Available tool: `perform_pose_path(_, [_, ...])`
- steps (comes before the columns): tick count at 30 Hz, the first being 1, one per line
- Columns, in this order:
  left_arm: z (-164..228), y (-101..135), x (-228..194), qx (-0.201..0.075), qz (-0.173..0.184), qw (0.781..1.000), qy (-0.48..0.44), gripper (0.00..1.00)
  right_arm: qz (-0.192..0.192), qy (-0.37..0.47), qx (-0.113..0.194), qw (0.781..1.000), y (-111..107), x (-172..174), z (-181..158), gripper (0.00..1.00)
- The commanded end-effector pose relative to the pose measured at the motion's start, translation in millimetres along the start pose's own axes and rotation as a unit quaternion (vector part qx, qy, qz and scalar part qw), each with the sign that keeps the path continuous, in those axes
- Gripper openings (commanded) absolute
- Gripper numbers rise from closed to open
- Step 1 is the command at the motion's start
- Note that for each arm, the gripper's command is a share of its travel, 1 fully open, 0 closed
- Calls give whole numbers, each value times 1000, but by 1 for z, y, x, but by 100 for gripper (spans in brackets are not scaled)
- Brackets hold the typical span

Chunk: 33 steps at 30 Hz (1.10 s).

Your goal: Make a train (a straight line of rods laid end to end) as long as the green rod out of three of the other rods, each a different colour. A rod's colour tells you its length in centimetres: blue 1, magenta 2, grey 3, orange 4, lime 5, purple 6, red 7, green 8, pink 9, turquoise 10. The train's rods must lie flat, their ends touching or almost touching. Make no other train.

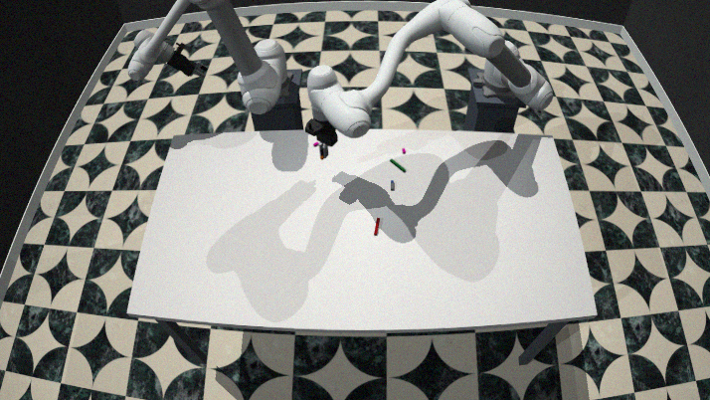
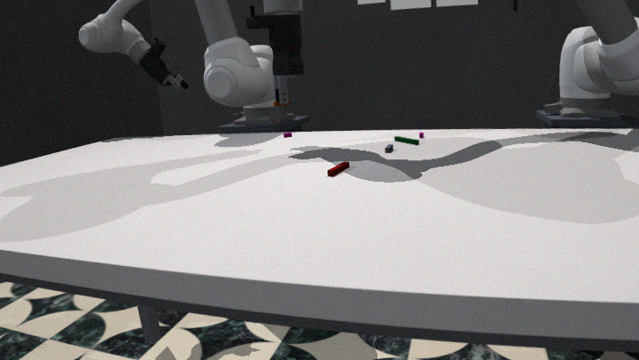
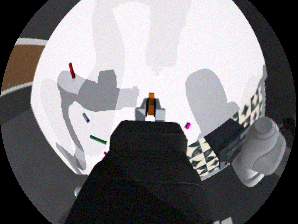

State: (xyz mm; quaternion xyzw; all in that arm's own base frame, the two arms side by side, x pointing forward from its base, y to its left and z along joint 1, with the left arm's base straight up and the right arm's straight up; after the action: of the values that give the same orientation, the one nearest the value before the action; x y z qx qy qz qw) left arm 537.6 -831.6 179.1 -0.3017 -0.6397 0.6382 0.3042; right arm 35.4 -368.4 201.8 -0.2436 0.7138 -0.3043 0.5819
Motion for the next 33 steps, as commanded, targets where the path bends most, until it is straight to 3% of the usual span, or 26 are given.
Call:
perform_pose_path(1, [-41, -3, 10, 0, 4, 999, -40, 24, 7, 2, -4, 1000, 2, -1, -3, 100])
perform_pose_path(11, [-119, -4, 40, 1, 4, 993, -121, 24, 7, 2, -4, 1000, 2, -1, -3, 100])
perform_pose_path(13, [-119, -4, 40, 1, 4, 993, -121, 24, 7, 2, -4, 1000, 2, -1, -3, 100])
perform_pose_path(14, [-139, -4, 50, 1, 4, 990, -143, 24, 7, 2, -4, 1000, 2, -1, -3, 100])
perform_pose_path(28, [-237, -3, 108, 1, 4, 967, -255, 24, 7, 2, -4, 1000, 2, -1, -3, 100])
perform_pose_path(33, [-255, -2, 121, 1, 4, 961, -276, 24, 7, 2, -4, 1000, 2, -1, -3, 100])
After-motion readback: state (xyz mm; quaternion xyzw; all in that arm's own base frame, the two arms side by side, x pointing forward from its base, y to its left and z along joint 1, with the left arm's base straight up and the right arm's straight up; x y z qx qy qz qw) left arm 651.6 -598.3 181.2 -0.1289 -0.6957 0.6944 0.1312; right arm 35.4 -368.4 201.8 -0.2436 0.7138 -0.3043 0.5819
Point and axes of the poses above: on each arm, the point where the finger pads meet when closed, its own y axis out along the fingers, its own z axis across the jaws, x = y × z, the point moved 6 cm from there along -y, back along the fingers, and after that the axes turned 15 degrees about y, right-handed, at the moved point
